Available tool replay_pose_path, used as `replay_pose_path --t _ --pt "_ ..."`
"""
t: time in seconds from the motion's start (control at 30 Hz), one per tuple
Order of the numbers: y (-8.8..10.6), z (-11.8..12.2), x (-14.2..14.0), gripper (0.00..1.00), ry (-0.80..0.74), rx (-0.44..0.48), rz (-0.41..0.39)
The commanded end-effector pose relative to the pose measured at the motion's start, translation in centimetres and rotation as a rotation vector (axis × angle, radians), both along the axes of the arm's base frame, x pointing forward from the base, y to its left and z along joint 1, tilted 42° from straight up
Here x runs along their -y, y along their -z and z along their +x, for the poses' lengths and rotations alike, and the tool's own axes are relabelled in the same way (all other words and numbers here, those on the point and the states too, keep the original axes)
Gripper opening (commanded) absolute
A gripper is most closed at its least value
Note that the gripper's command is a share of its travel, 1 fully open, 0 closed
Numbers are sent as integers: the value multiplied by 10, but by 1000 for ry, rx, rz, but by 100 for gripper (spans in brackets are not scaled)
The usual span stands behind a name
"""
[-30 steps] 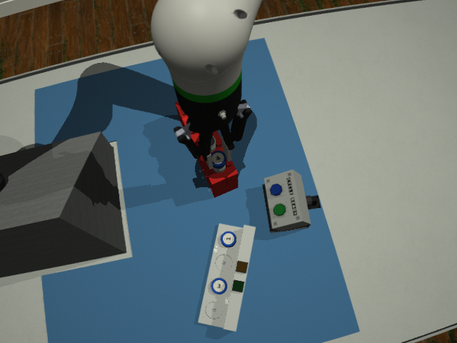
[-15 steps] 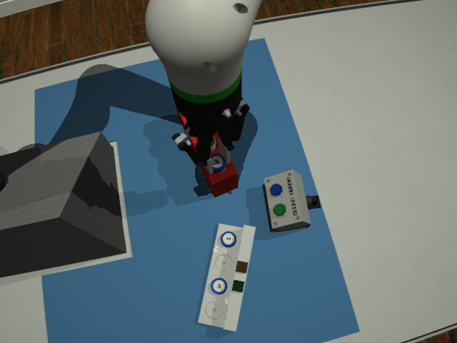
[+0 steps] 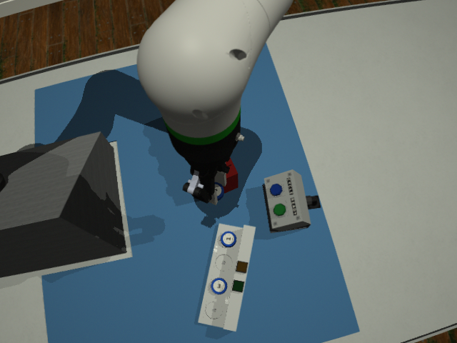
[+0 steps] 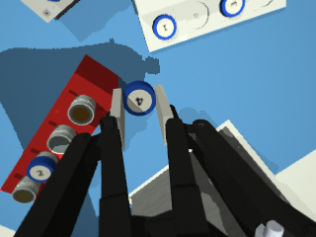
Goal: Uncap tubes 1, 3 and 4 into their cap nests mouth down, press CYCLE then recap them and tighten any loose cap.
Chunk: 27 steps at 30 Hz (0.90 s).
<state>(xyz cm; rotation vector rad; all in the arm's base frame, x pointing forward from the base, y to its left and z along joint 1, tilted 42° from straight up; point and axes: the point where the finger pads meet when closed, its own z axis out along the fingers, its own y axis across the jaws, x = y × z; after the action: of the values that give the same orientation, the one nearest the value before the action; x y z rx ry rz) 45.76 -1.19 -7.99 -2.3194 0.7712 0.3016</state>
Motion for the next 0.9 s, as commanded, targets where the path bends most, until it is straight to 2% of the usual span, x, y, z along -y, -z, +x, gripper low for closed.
replay_pose_path --t 0.0,0.1,0.37,0.43,0.63,0.67,0.83,0.87 --pt "22 -8 24 0 -160 157 22" --pt "27 -10 30 0 -160 157 22" --pt "65 -26 72 0 -160 157 22" --pt "65 -26 72 0 -160 157 22" --pt "98 -39 107 0 -160 157 22" --pt "98 -39 107 0 -160 157 22" --pt "125 -50 137 0 -160 157 22" --pt "125 -50 137 0 -160 157 22"
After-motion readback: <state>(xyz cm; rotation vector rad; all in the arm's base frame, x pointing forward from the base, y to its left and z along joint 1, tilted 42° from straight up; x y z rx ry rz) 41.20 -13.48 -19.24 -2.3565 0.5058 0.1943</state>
